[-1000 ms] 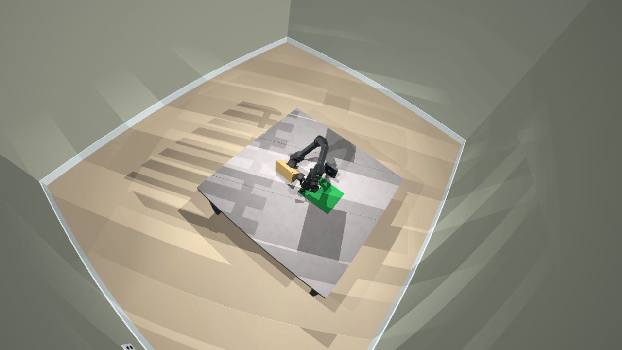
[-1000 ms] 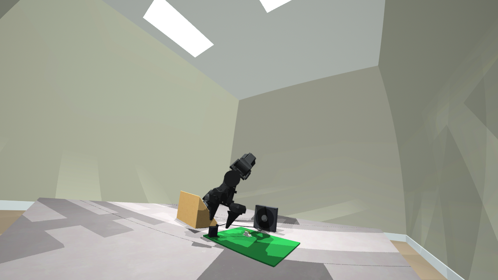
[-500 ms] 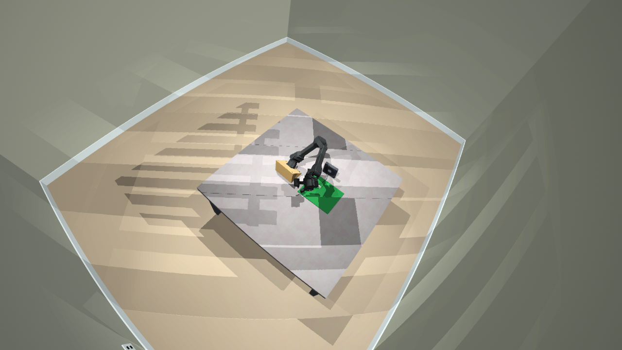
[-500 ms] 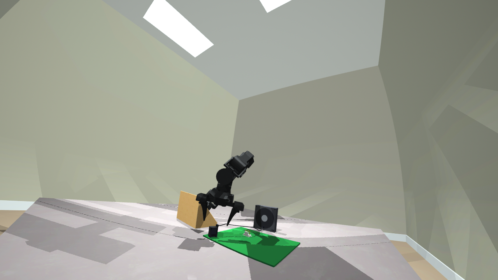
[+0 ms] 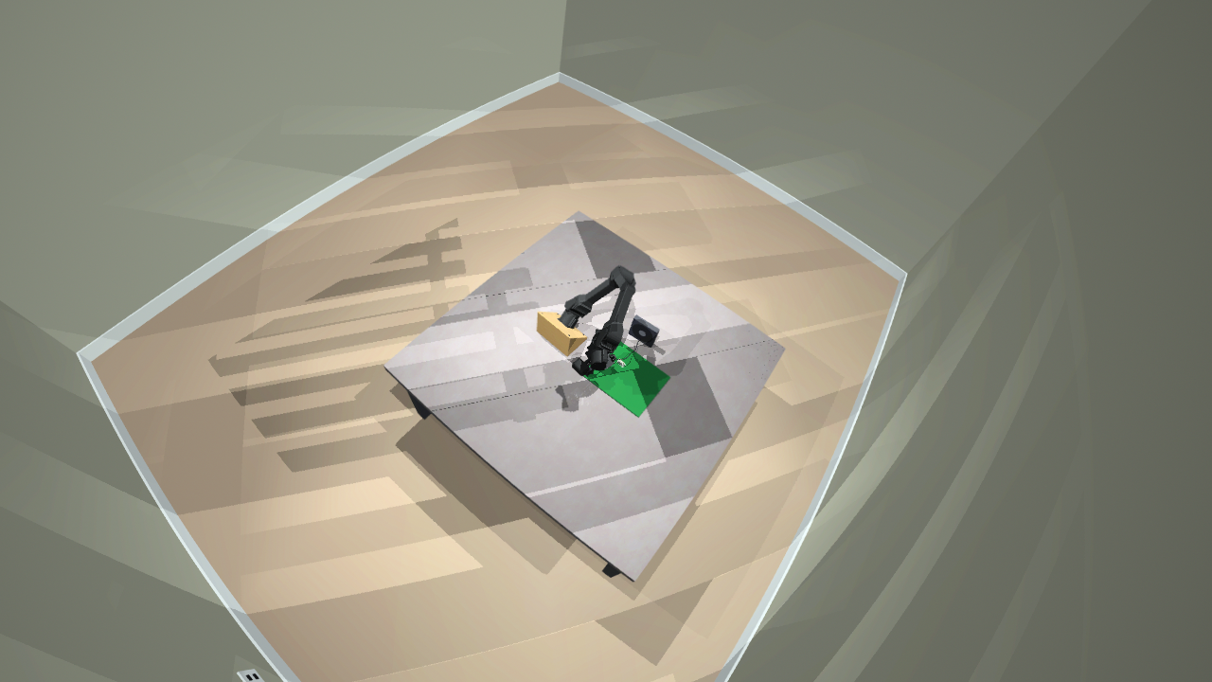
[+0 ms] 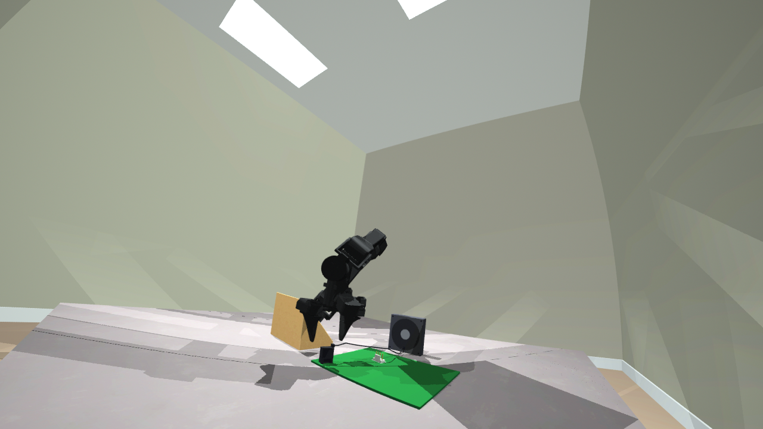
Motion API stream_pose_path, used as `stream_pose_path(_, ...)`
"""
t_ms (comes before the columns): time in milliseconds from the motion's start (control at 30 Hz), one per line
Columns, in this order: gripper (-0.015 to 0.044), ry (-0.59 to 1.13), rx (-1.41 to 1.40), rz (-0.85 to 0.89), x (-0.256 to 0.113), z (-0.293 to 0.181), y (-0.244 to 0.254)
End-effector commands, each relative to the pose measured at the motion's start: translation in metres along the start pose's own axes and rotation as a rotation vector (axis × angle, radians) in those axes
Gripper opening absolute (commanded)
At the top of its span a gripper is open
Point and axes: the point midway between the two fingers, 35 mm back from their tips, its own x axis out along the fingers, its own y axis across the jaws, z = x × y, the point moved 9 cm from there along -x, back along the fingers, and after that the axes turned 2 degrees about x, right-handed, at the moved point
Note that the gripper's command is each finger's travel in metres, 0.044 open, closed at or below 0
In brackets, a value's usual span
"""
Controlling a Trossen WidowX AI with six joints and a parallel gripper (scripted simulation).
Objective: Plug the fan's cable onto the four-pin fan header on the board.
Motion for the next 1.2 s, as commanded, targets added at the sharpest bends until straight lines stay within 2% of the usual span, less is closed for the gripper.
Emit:
stream_pose_path(0, 0.044, -0.052, -0.792, 0.024, -0.005, -0.004, -0.013)
stream_pose_path(367, 0.044, -0.067, -1.358, 0.012, -0.005, -0.005, -0.015)
stream_pose_path(733, 0.044, -0.068, -1.373, 0.011, -0.004, -0.005, -0.015)
stream_pose_path(1167, 0.044, -0.068, -1.373, 0.011, 0.017, -0.003, -0.015)
